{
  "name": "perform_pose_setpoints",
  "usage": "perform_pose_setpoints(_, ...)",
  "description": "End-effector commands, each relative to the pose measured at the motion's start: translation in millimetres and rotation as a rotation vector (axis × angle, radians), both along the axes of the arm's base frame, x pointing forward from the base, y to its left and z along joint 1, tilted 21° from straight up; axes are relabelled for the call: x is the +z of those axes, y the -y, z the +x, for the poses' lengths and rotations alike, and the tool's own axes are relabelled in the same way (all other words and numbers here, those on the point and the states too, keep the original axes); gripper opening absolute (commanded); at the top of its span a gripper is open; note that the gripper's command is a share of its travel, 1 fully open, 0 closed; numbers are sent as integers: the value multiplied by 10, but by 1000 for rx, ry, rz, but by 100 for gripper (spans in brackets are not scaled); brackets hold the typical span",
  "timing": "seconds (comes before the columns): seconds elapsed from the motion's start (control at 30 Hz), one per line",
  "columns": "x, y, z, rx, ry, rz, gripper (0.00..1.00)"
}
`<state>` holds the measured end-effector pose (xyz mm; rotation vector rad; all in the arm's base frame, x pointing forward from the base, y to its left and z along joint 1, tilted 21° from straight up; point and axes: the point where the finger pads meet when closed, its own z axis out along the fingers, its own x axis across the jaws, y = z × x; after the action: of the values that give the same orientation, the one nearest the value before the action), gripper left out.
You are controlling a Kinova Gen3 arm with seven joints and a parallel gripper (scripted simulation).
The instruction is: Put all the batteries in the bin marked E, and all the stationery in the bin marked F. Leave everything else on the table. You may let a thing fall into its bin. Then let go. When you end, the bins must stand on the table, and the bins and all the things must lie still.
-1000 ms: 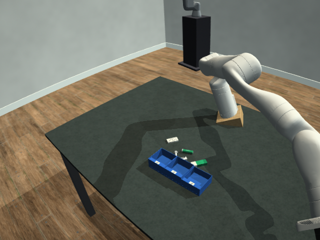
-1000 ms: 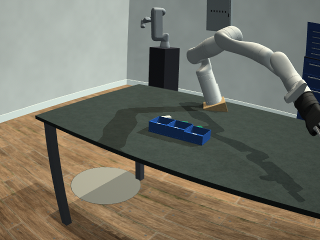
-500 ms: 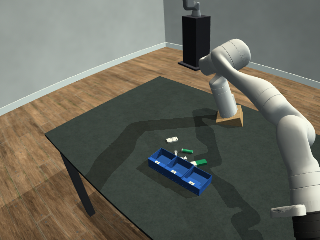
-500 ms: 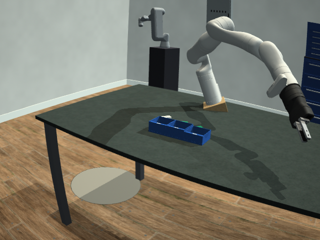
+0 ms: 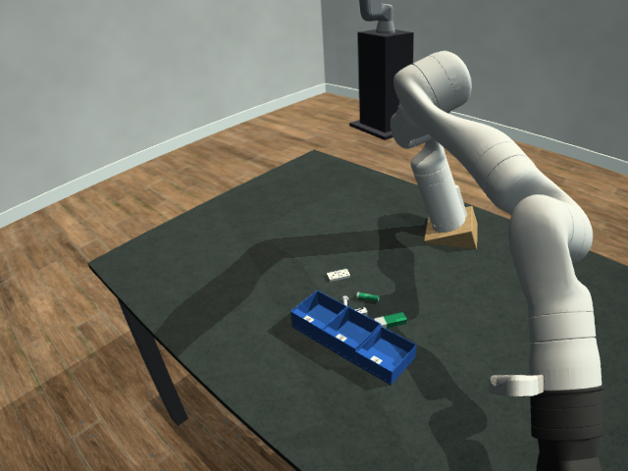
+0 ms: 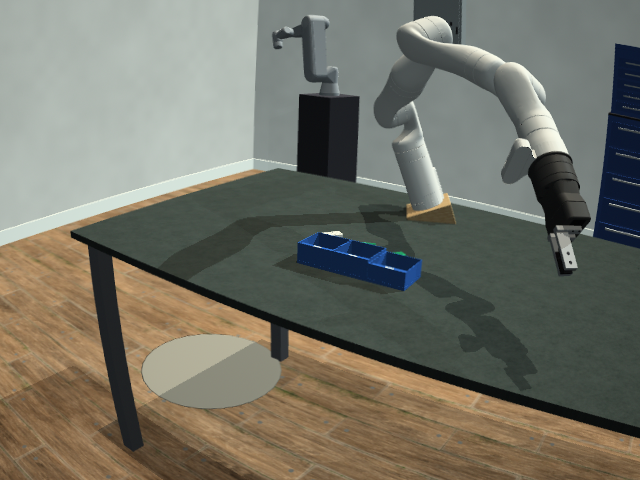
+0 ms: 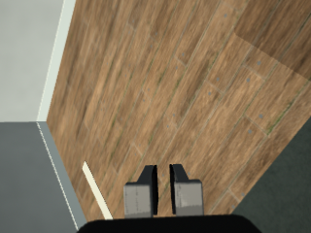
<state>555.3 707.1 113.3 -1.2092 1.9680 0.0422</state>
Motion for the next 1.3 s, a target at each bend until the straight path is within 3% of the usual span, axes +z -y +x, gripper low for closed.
perform_pose_setpoints(0.0, 173, 209, 67, -60, -26, 39, 31)
perform_pose_setpoints(0.07, 182, 208, 76, -57, -20, 36, 31)
perform_pose_setpoints(0.17, 230, 489, 89, -170, -81, 66, 31)
perform_pose_setpoints(0.27, 258, 484, 91, -159, -77, 74, 31)
perform_pose_setpoints(0.33, 285, 685, 88, -255, -124, 96, 31)
perform_pose_setpoints(0.5, 337, 766, 92, -261, -128, 110, 31)
perform_pose_setpoints(0.6, 381, 1047, 69, -375, -181, 139, 31)
perform_pose_setpoints(0.7, 406, 1050, 68, -366, -180, 148, 31)
perform_pose_setpoints(0.8, 453, 1332, 33, -480, -226, 175, 31)
perform_pose_setpoints(0.97, 476, 1339, 29, -471, -226, 184, 31)
perform_pose_setpoints(1.03, 503, 1540, -5, -569, -261, 206, 31)
perform_pose_setpoints(1.13, 542, 1636, -28, -578, -269, 220, 31)
perform_pose_setpoints(1.27, 604, 1949, -102, -689, -307, 251, 31)
